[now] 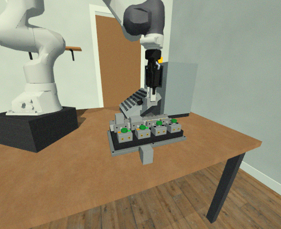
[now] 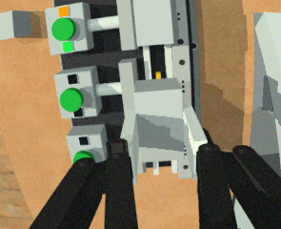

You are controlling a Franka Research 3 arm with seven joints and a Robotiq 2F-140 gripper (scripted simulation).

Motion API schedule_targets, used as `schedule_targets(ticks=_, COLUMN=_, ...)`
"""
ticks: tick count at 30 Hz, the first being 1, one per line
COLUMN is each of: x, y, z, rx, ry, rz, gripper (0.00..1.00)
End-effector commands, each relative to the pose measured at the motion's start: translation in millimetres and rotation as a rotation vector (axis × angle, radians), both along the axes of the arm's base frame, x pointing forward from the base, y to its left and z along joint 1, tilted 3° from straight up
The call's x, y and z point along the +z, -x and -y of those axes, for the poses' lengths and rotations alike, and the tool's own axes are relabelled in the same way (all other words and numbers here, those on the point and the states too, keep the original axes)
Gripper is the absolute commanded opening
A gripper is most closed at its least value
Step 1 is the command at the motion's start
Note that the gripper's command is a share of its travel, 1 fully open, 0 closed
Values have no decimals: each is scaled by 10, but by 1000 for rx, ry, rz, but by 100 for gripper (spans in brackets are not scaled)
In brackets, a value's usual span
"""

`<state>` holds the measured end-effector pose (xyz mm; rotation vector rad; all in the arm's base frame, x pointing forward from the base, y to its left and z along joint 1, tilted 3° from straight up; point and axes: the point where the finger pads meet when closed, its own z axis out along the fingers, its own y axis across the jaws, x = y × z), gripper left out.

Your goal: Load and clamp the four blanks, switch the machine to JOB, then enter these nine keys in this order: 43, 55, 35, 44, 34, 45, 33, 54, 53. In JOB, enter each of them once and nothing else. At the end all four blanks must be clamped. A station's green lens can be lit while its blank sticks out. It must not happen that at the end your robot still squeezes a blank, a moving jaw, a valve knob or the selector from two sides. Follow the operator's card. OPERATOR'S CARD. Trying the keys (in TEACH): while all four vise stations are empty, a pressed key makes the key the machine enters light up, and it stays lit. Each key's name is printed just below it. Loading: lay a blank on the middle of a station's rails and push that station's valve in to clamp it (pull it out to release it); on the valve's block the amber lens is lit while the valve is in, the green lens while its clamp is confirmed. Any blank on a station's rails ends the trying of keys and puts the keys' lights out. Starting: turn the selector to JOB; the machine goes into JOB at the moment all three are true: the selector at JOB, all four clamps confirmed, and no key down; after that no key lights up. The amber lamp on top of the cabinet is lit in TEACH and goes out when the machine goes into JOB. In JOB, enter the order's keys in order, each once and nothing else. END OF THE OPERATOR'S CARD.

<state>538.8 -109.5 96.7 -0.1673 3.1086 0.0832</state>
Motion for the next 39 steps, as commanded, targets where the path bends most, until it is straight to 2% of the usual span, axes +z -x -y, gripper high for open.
schedule_targets(ticks=1, x=23, y=-15, z=4, rx=-9, ry=1, rz=3, gripper=0)
schedule_targets(ticks=23, x=16, y=-15, z=3, rx=-8, ry=2, rz=3, gripper=0)
schedule_targets(ticks=39, x=-64, y=-17, z=-1, rx=-7, ry=2, rz=3, gripper=0)
